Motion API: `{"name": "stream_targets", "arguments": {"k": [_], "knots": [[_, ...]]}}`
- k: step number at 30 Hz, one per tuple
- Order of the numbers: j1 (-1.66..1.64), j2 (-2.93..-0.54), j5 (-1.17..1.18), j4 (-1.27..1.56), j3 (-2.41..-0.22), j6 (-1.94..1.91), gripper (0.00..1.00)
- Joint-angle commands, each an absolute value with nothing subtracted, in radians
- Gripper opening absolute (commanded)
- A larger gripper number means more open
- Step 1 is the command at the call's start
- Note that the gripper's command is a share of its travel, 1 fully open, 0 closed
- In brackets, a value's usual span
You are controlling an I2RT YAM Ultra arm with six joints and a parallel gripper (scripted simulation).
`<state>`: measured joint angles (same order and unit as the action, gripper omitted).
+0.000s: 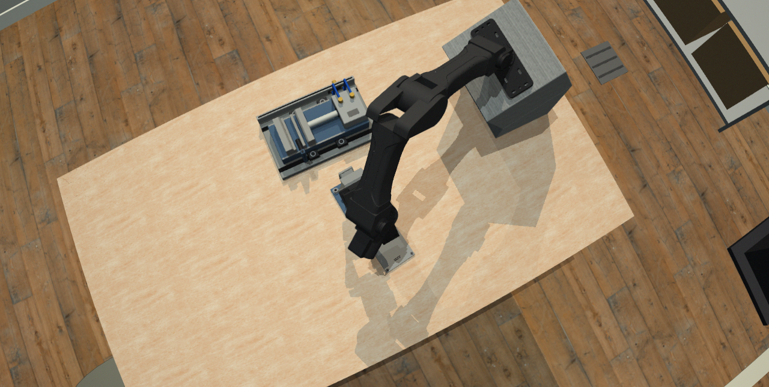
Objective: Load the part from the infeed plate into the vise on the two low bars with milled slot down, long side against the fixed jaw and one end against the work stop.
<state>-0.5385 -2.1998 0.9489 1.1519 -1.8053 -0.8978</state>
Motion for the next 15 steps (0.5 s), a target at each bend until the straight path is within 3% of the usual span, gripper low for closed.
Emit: {"name": "stream_targets", "arguments": {"k": [1, 15], "knots": [[-0.551, -2.188, 0.973, 1.180, -1.838, -0.903, 0.00], [-0.548, -2.207, 0.973, 1.183, -1.855, -0.903, 0.00]]}}
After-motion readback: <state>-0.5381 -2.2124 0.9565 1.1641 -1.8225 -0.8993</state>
